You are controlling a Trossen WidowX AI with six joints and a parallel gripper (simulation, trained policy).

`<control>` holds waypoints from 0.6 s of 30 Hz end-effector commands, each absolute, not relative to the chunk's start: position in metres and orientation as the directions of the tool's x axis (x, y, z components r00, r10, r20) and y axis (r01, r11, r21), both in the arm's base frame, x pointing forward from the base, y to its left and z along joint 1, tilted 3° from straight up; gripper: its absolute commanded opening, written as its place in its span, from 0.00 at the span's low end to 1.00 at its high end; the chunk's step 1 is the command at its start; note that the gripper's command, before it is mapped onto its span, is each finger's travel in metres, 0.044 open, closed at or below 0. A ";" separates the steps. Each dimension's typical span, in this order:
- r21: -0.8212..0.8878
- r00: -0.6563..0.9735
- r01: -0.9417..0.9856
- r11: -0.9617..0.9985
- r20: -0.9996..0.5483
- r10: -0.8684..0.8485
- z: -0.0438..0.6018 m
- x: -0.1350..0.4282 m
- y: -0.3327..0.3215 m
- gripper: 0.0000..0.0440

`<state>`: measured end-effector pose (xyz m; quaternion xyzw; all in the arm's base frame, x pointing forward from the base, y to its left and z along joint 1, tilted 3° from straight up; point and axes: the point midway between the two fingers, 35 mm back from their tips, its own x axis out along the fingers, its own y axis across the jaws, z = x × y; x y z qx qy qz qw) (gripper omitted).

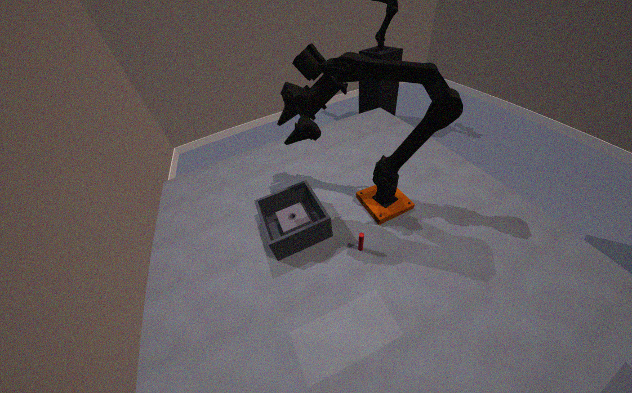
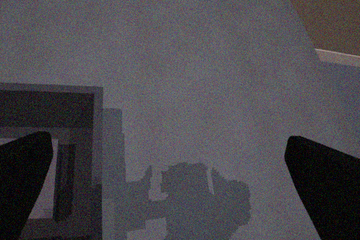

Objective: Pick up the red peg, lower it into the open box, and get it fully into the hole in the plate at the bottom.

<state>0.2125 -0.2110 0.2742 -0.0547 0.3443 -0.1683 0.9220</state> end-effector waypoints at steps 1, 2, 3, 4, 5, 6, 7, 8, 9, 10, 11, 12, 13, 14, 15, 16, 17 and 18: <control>-0.134 0.675 0.291 0.947 -0.673 -0.302 0.260 0.222 -0.200 1.00; -0.108 0.665 0.298 0.948 -0.690 -0.287 0.256 0.225 -0.195 1.00; -0.083 0.654 0.306 0.949 -0.706 -0.273 0.252 0.228 -0.191 1.00; -0.059 0.642 0.314 0.948 -0.722 -0.258 0.248 0.230 -0.186 1.00; -0.036 0.630 0.323 0.946 -0.737 -0.243 0.244 0.233 -0.180 1.00; -0.014 0.617 0.332 0.943 -0.753 -0.229 0.240 0.235 -0.175 1.00; 0.007 0.603 0.343 0.939 -0.768 -0.215 0.237 0.238 -0.170 1.00; 0.027 0.589 0.354 0.935 -0.783 -0.201 0.233 0.240 -0.164 1.00; 0.045 0.573 0.366 0.930 -0.798 -0.187 0.229 0.242 -0.158 1.00; 0.062 0.557 0.378 0.924 -0.812 -0.173 0.226 0.244 -0.152 1.00; 0.078 0.540 0.391 0.917 -0.826 -0.160 0.222 0.245 -0.146 1.00; 0.092 0.523 0.405 0.910 -0.839 -0.148 0.218 0.247 -0.140 1.00; 0.105 0.505 0.419 0.902 -0.852 -0.136 0.215 0.248 -0.134 1.00; 0.115 0.487 0.433 0.894 -0.865 -0.125 0.212 0.249 -0.128 1.00; 0.124 0.468 0.448 0.885 -0.876 -0.114 0.209 0.250 -0.121 1.00; 0.131 0.449 0.462 0.877 -0.887 -0.104 0.205 0.251 -0.115 1.00; 0.137 0.430 0.477 0.868 -0.898 -0.095 0.202 0.252 -0.109 1.00; 0.140 0.411 0.491 0.860 -0.907 -0.087 0.199 0.252 -0.103 1.00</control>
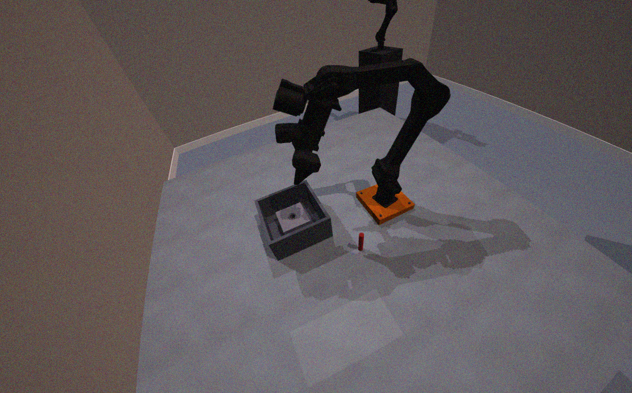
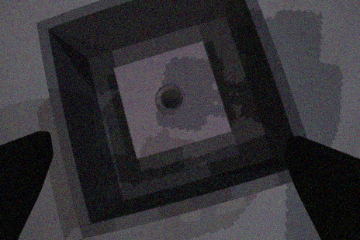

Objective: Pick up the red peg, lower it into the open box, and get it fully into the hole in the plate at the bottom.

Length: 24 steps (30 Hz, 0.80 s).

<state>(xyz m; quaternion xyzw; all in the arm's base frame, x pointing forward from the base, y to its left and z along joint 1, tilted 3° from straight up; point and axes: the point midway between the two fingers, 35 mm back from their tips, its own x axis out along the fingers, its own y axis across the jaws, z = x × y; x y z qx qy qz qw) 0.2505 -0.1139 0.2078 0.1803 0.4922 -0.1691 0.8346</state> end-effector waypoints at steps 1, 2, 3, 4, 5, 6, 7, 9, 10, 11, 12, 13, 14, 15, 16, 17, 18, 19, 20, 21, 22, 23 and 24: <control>0.143 0.392 0.506 0.851 -0.917 -0.079 0.197 0.252 -0.097 1.00; 0.144 0.372 0.520 0.842 -0.925 -0.072 0.194 0.252 -0.091 1.00; 0.143 0.353 0.534 0.833 -0.933 -0.066 0.191 0.252 -0.085 1.00; 0.141 0.333 0.548 0.825 -0.941 -0.061 0.189 0.252 -0.078 1.00; 0.138 0.314 0.561 0.816 -0.948 -0.056 0.186 0.252 -0.072 1.00; 0.133 0.294 0.574 0.808 -0.954 -0.052 0.184 0.251 -0.067 1.00; 0.128 0.275 0.587 0.800 -0.960 -0.048 0.181 0.250 -0.061 1.00; 0.114 0.237 0.611 0.783 -0.971 -0.044 0.177 0.249 -0.049 1.00; 0.105 0.218 0.623 0.775 -0.975 -0.042 0.174 0.248 -0.043 1.00; 0.096 0.199 0.634 0.767 -0.979 -0.042 0.172 0.246 -0.038 1.00; 0.086 0.181 0.645 0.760 -0.983 -0.042 0.170 0.245 -0.032 1.00; 0.076 0.163 0.655 0.752 -0.986 -0.042 0.168 0.244 -0.027 1.00; 0.065 0.145 0.665 0.744 -0.989 -0.043 0.166 0.242 -0.021 1.00; 0.054 0.127 0.674 0.737 -0.991 -0.044 0.164 0.241 -0.016 1.00; 0.042 0.110 0.683 0.729 -0.993 -0.046 0.161 0.239 -0.011 1.00; 0.030 0.094 0.691 0.722 -0.994 -0.049 0.159 0.237 -0.006 1.00; 0.017 0.077 0.699 0.715 -0.996 -0.051 0.157 0.236 -0.001 1.00; 0.005 0.061 0.706 0.708 -0.997 -0.055 0.155 0.234 0.004 1.00; -0.008 0.046 0.713 0.701 -0.997 -0.058 0.153 0.232 0.009 1.00; -0.021 0.031 0.720 0.694 -0.998 -0.062 0.151 0.230 0.014 1.00; -0.033 0.017 0.725 0.688 -0.998 -0.066 0.148 0.228 0.019 1.00; -0.046 0.003 0.731 0.681 -0.997 -0.071 0.146 0.226 0.024 1.00; -0.058 -0.010 0.735 0.675 -0.997 -0.076 0.144 0.224 0.028 1.00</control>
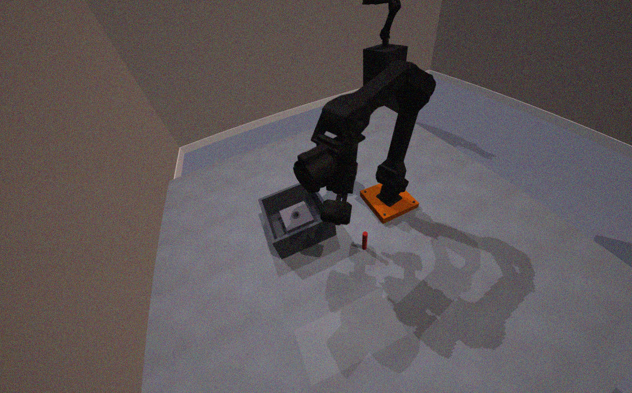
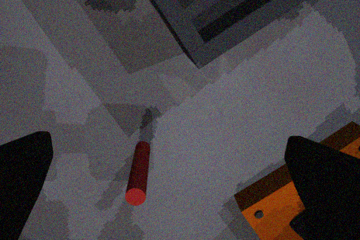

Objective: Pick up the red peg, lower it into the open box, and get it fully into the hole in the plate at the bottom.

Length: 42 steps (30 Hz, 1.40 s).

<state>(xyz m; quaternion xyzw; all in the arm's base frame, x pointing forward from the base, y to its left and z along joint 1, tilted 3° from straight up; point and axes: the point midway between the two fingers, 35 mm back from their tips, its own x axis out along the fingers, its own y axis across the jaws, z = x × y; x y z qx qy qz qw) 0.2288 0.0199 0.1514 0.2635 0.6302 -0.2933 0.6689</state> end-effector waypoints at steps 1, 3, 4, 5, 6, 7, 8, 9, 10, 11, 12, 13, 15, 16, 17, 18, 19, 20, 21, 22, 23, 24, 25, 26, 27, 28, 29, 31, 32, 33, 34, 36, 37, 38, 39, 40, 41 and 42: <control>-0.070 -0.022 0.740 0.669 -0.997 -0.081 0.141 0.222 0.033 1.00; -0.093 -0.044 0.746 0.659 -0.995 -0.091 0.137 0.218 0.041 1.00; -0.103 -0.053 0.749 0.654 -0.994 -0.096 0.134 0.216 0.045 1.00; -0.113 -0.062 0.751 0.650 -0.993 -0.102 0.131 0.214 0.049 1.00; -0.122 -0.069 0.753 0.647 -0.992 -0.107 0.129 0.212 0.053 1.00; -0.131 -0.076 0.754 0.644 -0.991 -0.112 0.126 0.210 0.056 1.00; -0.138 -0.081 0.755 0.641 -0.990 -0.118 0.123 0.209 0.060 1.00; -0.144 -0.085 0.756 0.639 -0.989 -0.123 0.120 0.207 0.063 1.00; -0.150 -0.089 0.756 0.637 -0.988 -0.128 0.117 0.206 0.066 1.00; -0.156 -0.092 0.755 0.636 -0.987 -0.132 0.113 0.204 0.069 1.00; -0.160 -0.094 0.755 0.636 -0.986 -0.137 0.110 0.203 0.072 1.00; -0.164 -0.095 0.755 0.635 -0.985 -0.142 0.106 0.202 0.074 1.00; -0.170 -0.094 0.753 0.635 -0.984 -0.152 0.099 0.200 0.079 1.00; -0.172 -0.093 0.753 0.635 -0.983 -0.156 0.095 0.199 0.080 1.00; -0.174 -0.091 0.752 0.636 -0.983 -0.161 0.091 0.199 0.082 1.00; -0.175 -0.088 0.751 0.636 -0.982 -0.166 0.087 0.198 0.084 1.00; -0.176 -0.085 0.750 0.637 -0.982 -0.171 0.082 0.198 0.085 1.00; -0.176 -0.081 0.749 0.638 -0.981 -0.176 0.078 0.197 0.086 1.00; -0.176 -0.077 0.748 0.639 -0.981 -0.181 0.074 0.197 0.087 1.00; -0.176 -0.072 0.747 0.641 -0.980 -0.186 0.069 0.197 0.087 1.00; -0.175 -0.066 0.746 0.643 -0.980 -0.190 0.065 0.196 0.088 1.00; -0.174 -0.060 0.744 0.645 -0.979 -0.194 0.061 0.196 0.089 1.00; -0.172 -0.054 0.742 0.647 -0.979 -0.198 0.056 0.196 0.089 1.00; -0.171 -0.048 0.740 0.650 -0.978 -0.202 0.052 0.196 0.089 1.00; -0.169 -0.042 0.738 0.653 -0.978 -0.206 0.048 0.196 0.089 1.00; -0.168 -0.036 0.736 0.656 -0.977 -0.210 0.044 0.196 0.089 1.00; -0.167 -0.031 0.733 0.659 -0.977 -0.213 0.041 0.196 0.089 1.00; -0.168 -0.025 0.726 0.666 -0.975 -0.219 0.034 0.196 0.088 1.00; -0.171 -0.024 0.722 0.670 -0.975 -0.223 0.032 0.195 0.087 0.98; -0.174 -0.025 0.718 0.674 -0.974 -0.226 0.029 0.195 0.087 0.96; -0.178 -0.026 0.715 0.677 -0.973 -0.228 0.026 0.194 0.086 0.91; -0.184 -0.031 0.709 0.680 -0.972 -0.231 0.021 0.193 0.086 0.79; -0.188 -0.034 0.707 0.682 -0.972 -0.233 0.019 0.192 0.086 0.73; -0.191 -0.037 0.706 0.682 -0.972 -0.234 0.017 0.192 0.085 0.67; -0.194 -0.040 0.705 0.682 -0.971 -0.235 0.016 0.191 0.085 0.61; -0.197 -0.043 0.705 0.682 -0.971 -0.236 0.015 0.191 0.085 0.55; -0.201 -0.047 0.705 0.681 -0.970 -0.238 0.014 0.191 0.085 0.49; -0.204 -0.050 0.705 0.679 -0.970 -0.239 0.013 0.191 0.084 0.43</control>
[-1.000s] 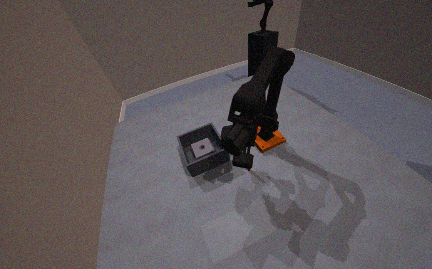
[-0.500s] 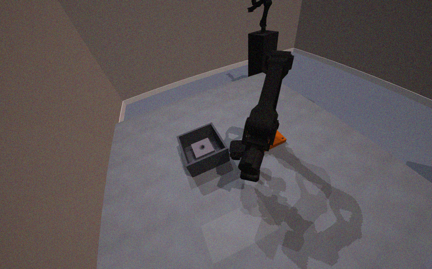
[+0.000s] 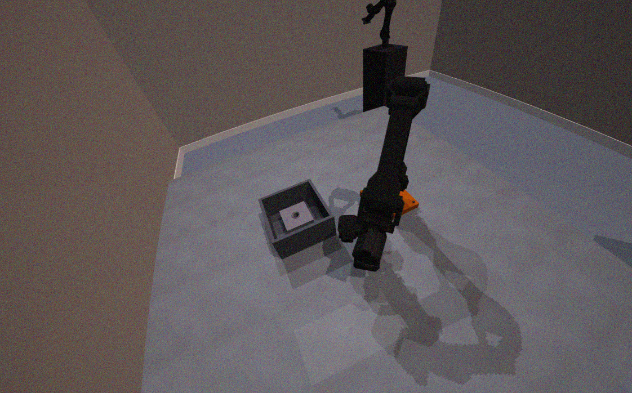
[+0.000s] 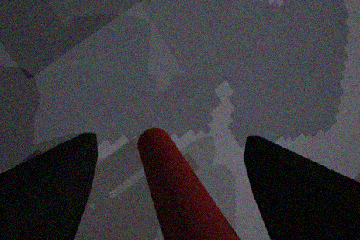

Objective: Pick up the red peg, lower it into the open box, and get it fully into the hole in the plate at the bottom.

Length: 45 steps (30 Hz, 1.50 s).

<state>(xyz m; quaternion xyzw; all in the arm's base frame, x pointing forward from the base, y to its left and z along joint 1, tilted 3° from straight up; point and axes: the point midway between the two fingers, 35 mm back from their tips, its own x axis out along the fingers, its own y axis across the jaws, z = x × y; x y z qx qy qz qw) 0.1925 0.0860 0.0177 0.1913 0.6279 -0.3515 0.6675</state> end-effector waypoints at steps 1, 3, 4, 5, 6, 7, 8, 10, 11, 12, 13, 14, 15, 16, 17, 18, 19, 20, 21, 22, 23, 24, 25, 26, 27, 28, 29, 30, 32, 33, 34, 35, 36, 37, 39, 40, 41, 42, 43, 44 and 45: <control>-0.208 -0.054 0.706 0.677 -0.969 -0.241 0.012 0.191 0.084 0.37; -0.217 -0.063 0.707 0.673 -0.967 -0.246 0.012 0.190 0.083 0.26; -0.223 -0.068 0.707 0.671 -0.966 -0.249 0.011 0.189 0.082 0.20; -0.229 -0.073 0.707 0.669 -0.965 -0.253 0.011 0.189 0.082 0.14; -0.235 -0.078 0.706 0.668 -0.963 -0.257 0.010 0.189 0.081 0.08; -0.240 -0.081 0.704 0.668 -0.962 -0.260 0.010 0.189 0.081 0.04; -0.244 -0.072 0.703 0.669 -0.959 -0.274 0.014 0.191 0.077 0.03; -0.239 -0.049 0.703 0.670 -0.956 -0.289 0.022 0.197 0.074 0.02; -0.238 -0.040 0.703 0.670 -0.954 -0.296 0.026 0.199 0.072 0.01; -0.238 -0.033 0.703 0.670 -0.952 -0.304 0.030 0.200 0.070 0.00; -0.238 -0.026 0.703 0.670 -0.950 -0.311 0.034 0.202 0.068 0.00; -0.238 -0.018 0.704 0.669 -0.948 -0.318 0.039 0.203 0.066 0.00; -0.237 -0.011 0.705 0.668 -0.946 -0.325 0.043 0.205 0.064 0.00; -0.236 -0.003 0.706 0.667 -0.944 -0.331 0.048 0.206 0.062 0.00; -0.235 0.004 0.708 0.666 -0.942 -0.337 0.053 0.208 0.060 0.00; -0.232 0.012 0.711 0.664 -0.940 -0.342 0.058 0.210 0.058 0.00; -0.229 0.020 0.714 0.662 -0.938 -0.347 0.063 0.212 0.056 0.00; -0.225 0.028 0.718 0.659 -0.936 -0.351 0.068 0.214 0.054 0.00; -0.221 0.037 0.722 0.656 -0.934 -0.355 0.073 0.216 0.052 0.00; -0.216 0.045 0.727 0.652 -0.932 -0.359 0.078 0.219 0.050 0.00; -0.210 0.053 0.733 0.647 -0.930 -0.363 0.084 0.221 0.047 0.00; -0.205 0.061 0.739 0.641 -0.928 -0.367 0.089 0.224 0.045 0.00; -0.200 0.068 0.746 0.635 -0.926 -0.371 0.093 0.226 0.042 0.00; -0.195 0.074 0.754 0.627 -0.924 -0.376 0.098 0.228 0.040 0.00; -0.191 0.079 0.762 0.619 -0.921 -0.381 0.102 0.231 0.037 0.00; -0.187 0.083 0.770 0.610 -0.919 -0.385 0.106 0.232 0.033 0.00; -0.183 0.086 0.778 0.601 -0.917 -0.390 0.109 0.234 0.030 0.00; -0.178 0.089 0.787 0.591 -0.915 -0.394 0.112 0.236 0.026 0.00; -0.168 0.095 0.803 0.571 -0.911 -0.401 0.117 0.240 0.018 0.00; -0.163 0.098 0.811 0.562 -0.909 -0.405 0.119 0.243 0.014 0.00; -0.157 0.101 0.819 0.552 -0.907 -0.408 0.121 0.245 0.010 0.00; -0.152 0.103 0.826 0.543 -0.906 -0.411 0.123 0.247 0.006 0.00; -0.148 0.105 0.832 0.534 -0.904 -0.414 0.125 0.250 0.002 0.00; -0.143 0.107 0.839 0.525 -0.903 -0.416 0.126 0.252 -0.002 0.00; -0.136 0.108 0.850 0.508 -0.900 -0.421 0.128 0.256 -0.010 0.00; -0.133 0.108 0.856 0.500 -0.899 -0.424 0.129 0.258 -0.015 0.00; -0.130 0.108 0.861 0.492 -0.898 -0.426 0.129 0.260 -0.019 0.00; -0.128 0.107 0.865 0.485 -0.897 -0.428 0.130 0.262 -0.023 0.00; -0.126 0.106 0.869 0.478 -0.897 -0.430 0.129 0.263 -0.027 0.00; -0.125 0.105 0.873 0.472 -0.896 -0.432 0.129 0.265 -0.032 0.00; -0.124 0.104 0.876 0.466 -0.895 -0.433 0.129 0.267 -0.036 0.00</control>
